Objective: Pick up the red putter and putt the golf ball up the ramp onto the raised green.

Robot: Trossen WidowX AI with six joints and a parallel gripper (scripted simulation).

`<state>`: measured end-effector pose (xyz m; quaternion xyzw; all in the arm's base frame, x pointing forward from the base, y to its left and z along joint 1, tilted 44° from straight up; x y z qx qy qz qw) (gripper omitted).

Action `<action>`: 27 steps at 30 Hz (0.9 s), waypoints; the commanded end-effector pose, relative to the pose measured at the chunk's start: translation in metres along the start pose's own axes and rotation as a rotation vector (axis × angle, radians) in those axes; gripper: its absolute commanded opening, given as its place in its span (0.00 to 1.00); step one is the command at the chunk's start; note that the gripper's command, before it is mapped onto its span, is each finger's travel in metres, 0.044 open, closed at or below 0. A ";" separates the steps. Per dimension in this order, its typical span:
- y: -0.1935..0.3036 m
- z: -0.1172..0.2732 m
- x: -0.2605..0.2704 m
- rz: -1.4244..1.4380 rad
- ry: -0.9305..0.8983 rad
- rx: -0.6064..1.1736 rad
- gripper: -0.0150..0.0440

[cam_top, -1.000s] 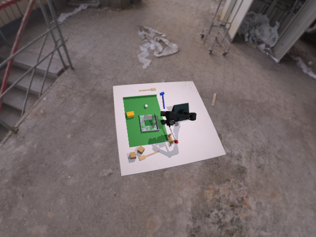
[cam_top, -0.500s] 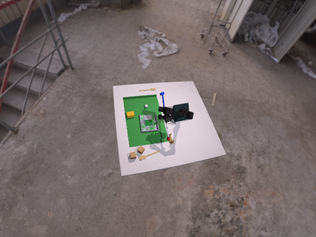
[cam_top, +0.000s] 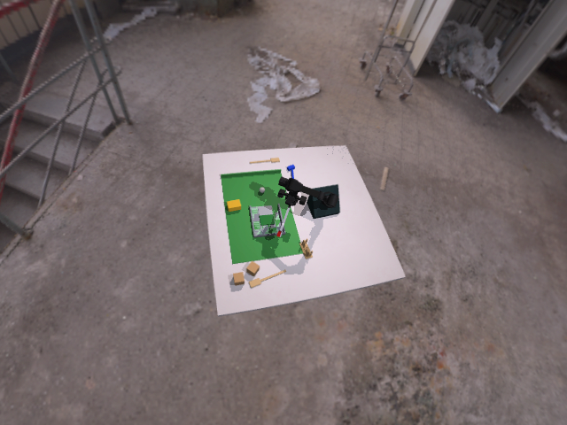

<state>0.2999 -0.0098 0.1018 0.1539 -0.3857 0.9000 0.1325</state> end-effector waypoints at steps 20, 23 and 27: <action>0.142 0.032 -0.060 -0.615 0.075 0.051 0.25; 0.162 0.033 -0.062 -0.693 0.082 0.058 0.25; 0.188 0.032 -0.065 -0.794 0.090 0.069 0.25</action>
Point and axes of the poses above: the point midway between the two fingers, 35 mm back from their tips, its own z axis back along the fingers, its own x axis across the jaws, y = z × x, the point moved 6 cm from there along z, back along the fingers, and after that the axes turned 3 degrees about z, right-handed, at the moved point
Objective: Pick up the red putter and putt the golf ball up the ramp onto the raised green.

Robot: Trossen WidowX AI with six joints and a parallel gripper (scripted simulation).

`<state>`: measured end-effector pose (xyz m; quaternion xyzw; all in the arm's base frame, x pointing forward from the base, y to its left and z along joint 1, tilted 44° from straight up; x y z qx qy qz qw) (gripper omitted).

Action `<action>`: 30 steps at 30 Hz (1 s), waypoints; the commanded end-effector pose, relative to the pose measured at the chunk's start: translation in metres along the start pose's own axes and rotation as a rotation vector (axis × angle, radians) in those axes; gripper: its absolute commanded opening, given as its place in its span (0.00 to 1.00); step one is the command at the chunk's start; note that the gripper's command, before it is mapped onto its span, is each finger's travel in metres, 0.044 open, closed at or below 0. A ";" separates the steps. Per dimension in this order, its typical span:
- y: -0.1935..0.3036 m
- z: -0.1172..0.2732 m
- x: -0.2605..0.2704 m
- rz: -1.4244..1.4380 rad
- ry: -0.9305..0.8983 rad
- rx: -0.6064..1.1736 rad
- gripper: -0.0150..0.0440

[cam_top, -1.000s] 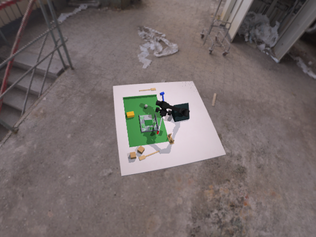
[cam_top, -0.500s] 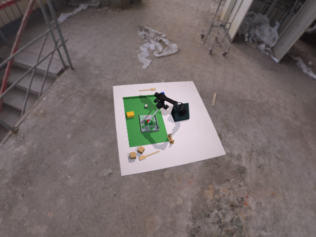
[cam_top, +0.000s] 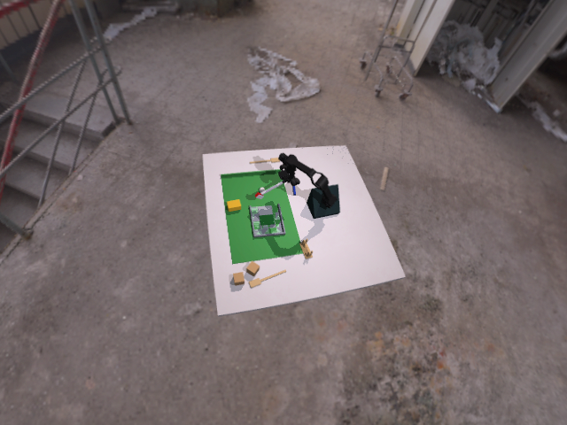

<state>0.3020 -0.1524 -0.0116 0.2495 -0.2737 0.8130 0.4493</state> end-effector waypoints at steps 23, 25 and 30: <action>0.078 -0.033 -0.069 -0.352 0.011 0.022 0.25; 0.078 -0.042 -0.069 -0.351 0.011 0.021 0.25; 0.078 -0.049 -0.069 -0.351 0.011 0.021 0.25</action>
Point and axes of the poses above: the point midway between the two fingers, 35 mm back from their tips, its own z axis back along the fingers, its own x axis across the jaws, y = z × x, the point moved 6 cm from there along z, back along the fingers, and after that the axes turned 3 degrees about z, right-handed, at the moved point
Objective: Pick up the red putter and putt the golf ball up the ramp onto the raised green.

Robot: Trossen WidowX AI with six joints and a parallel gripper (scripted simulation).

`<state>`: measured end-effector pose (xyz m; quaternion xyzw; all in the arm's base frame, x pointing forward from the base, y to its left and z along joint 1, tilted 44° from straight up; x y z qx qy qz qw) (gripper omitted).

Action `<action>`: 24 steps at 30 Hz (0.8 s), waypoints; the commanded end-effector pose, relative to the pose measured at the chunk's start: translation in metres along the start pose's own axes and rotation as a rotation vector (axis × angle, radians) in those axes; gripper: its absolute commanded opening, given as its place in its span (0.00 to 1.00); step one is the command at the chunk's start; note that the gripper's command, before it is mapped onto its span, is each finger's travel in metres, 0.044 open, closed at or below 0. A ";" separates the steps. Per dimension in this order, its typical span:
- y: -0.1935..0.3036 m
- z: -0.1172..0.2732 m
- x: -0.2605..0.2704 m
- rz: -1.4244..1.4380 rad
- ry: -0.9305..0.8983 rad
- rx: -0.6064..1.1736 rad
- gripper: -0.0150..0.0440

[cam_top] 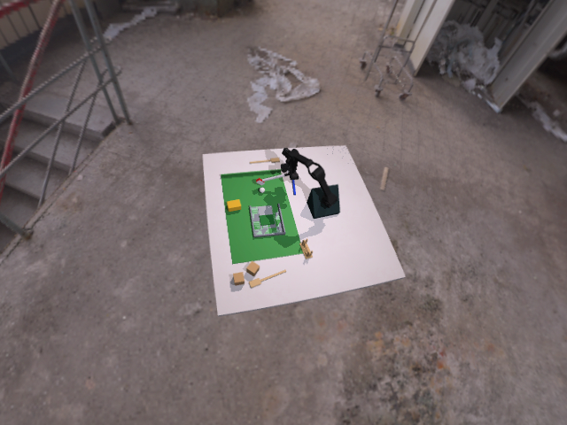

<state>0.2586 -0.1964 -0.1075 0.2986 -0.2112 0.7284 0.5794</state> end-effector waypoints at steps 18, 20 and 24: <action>-0.001 -0.028 0.000 -0.004 0.002 -0.014 0.25; -0.001 -0.031 0.000 -0.004 0.002 -0.015 0.25; -0.001 -0.029 0.000 0.001 0.006 -0.007 0.25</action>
Point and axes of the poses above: the point midway between the two fingers, 35 mm back from their tips, its own z axis back along the fingers, its own x axis across the jaws, y = z × x, the point moved 6 cm from there along z, back along the fingers, and after that the axes turned 3 degrees about z, right-handed, at the moved point
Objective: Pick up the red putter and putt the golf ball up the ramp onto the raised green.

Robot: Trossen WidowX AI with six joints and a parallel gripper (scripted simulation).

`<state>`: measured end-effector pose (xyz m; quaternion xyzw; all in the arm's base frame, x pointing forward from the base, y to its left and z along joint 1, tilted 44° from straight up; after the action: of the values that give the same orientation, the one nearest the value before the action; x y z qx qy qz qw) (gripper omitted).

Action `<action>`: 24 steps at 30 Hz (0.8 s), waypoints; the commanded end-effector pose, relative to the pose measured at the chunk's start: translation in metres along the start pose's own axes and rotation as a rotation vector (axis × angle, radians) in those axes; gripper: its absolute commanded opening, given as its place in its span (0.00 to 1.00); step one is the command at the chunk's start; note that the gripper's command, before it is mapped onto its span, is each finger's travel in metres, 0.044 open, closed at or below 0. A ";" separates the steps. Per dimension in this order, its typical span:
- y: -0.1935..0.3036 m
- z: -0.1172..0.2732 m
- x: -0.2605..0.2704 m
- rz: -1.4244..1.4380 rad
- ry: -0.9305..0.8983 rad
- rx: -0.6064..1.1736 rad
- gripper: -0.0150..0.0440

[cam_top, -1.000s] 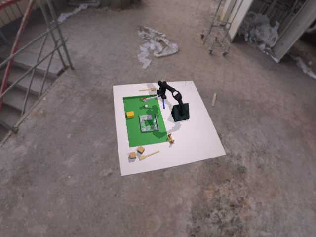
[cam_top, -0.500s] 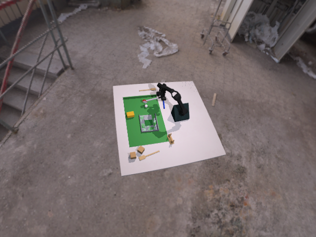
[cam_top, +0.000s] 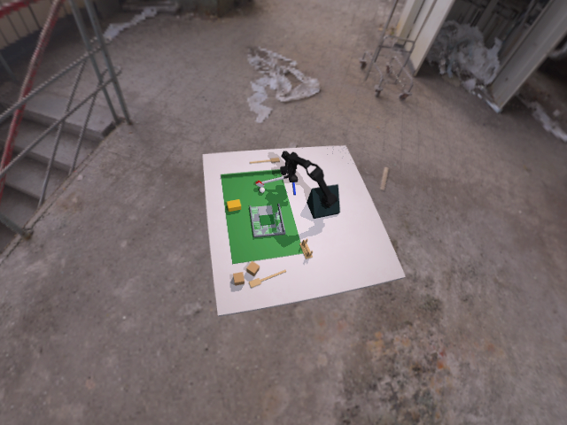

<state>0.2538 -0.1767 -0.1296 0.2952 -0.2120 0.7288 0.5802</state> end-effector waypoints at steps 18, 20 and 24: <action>0.001 -0.002 -0.028 -0.004 0.000 -0.009 0.25; 0.002 -0.002 -0.030 -0.005 0.000 -0.009 0.25; 0.003 -0.003 -0.027 -0.011 -0.004 -0.007 0.25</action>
<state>0.2548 -0.1952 -0.1503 0.2959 -0.2141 0.7245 0.5846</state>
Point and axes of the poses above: the point midway between the two fingers, 35 mm back from their tips, its own z axis back along the fingers, its own x axis across the jaws, y = z × x, the point moved 6 cm from there along z, back along the fingers, and after that the axes turned 3 degrees about z, right-handed, at the moved point
